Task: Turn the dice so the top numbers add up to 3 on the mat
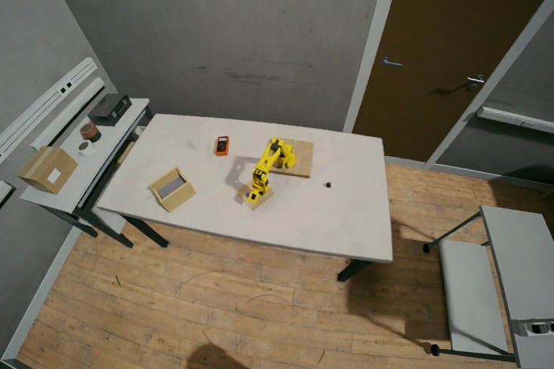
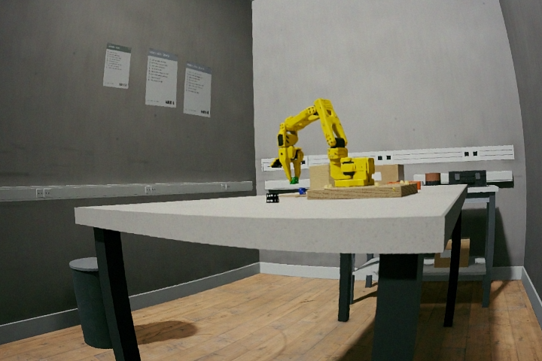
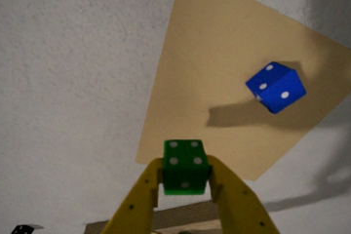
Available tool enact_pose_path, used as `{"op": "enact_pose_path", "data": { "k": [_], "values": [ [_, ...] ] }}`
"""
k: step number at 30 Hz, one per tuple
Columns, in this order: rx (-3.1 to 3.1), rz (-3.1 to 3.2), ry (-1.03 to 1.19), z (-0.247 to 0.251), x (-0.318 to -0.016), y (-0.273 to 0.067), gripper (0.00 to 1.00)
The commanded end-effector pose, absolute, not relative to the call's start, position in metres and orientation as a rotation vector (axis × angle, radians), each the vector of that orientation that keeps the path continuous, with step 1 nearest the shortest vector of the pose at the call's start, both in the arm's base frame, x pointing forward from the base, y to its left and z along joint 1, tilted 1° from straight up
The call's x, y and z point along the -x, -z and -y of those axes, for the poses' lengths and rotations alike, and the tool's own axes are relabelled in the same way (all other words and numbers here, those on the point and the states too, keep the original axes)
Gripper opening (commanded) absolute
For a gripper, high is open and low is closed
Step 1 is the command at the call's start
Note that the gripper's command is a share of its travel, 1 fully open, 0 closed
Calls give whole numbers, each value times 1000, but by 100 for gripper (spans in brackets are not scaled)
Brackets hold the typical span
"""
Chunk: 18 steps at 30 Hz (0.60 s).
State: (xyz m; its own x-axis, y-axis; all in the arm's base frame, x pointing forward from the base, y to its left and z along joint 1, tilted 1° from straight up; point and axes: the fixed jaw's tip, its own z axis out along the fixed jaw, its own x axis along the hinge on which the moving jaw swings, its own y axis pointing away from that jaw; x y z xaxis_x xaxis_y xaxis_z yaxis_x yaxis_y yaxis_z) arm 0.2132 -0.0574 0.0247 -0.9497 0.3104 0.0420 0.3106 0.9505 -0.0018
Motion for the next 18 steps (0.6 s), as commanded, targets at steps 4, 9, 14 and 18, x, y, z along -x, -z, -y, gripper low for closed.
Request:
{"op": "enact_pose_path", "data": {
  "k": [4, 9, 14, 18],
  "values": [
    [725, 3034, 8, 88, -199, -26, 0],
    [797, 3015, 9, 97, -193, -25, 0],
    [806, 3013, 9, 98, -193, -25, 0],
    [817, 3042, -3, 101, -192, -29, 0]
  ]
}}
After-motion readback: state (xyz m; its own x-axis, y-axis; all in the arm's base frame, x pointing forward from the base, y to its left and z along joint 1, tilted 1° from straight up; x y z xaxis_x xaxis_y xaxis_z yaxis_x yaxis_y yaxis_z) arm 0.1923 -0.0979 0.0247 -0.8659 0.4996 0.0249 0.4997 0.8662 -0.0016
